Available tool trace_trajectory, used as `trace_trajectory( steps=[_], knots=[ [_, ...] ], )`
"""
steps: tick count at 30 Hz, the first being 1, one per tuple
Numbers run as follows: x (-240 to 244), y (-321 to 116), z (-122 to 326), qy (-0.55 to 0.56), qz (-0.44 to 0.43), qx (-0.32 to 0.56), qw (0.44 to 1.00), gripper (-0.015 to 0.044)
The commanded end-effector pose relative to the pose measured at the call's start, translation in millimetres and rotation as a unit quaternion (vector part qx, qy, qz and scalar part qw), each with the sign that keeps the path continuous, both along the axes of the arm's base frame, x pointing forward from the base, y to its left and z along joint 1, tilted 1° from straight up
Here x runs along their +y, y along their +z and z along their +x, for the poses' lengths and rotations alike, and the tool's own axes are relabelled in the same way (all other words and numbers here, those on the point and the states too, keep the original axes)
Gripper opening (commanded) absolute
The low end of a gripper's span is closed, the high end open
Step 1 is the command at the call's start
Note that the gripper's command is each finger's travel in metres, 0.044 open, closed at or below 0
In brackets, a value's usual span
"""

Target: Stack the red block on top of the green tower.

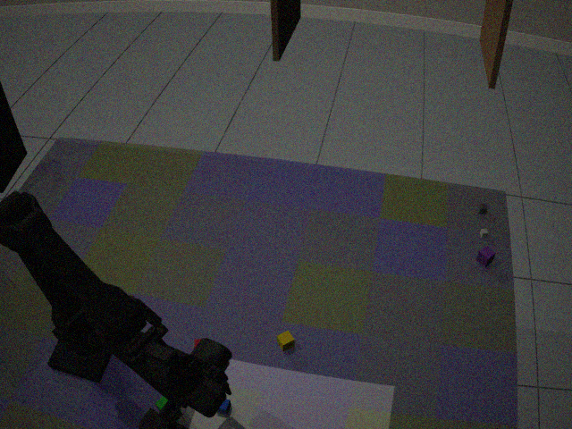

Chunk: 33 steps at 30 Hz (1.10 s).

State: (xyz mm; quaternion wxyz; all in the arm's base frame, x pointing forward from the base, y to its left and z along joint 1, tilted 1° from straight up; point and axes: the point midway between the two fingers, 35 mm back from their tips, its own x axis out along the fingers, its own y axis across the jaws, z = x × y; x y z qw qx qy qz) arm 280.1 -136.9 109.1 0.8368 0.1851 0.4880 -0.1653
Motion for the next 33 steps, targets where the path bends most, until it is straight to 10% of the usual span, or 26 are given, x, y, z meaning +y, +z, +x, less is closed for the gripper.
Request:
trace_trajectory(
  steps=[1,33],
  knots=[
    [22.0,-1.9,1.9,0.039,0.000,0.029,0.999,0.0440],
    [169.0,-2.4,-43.2,0.331,-0.049,0.233,0.913,0.0440]
  ],
)
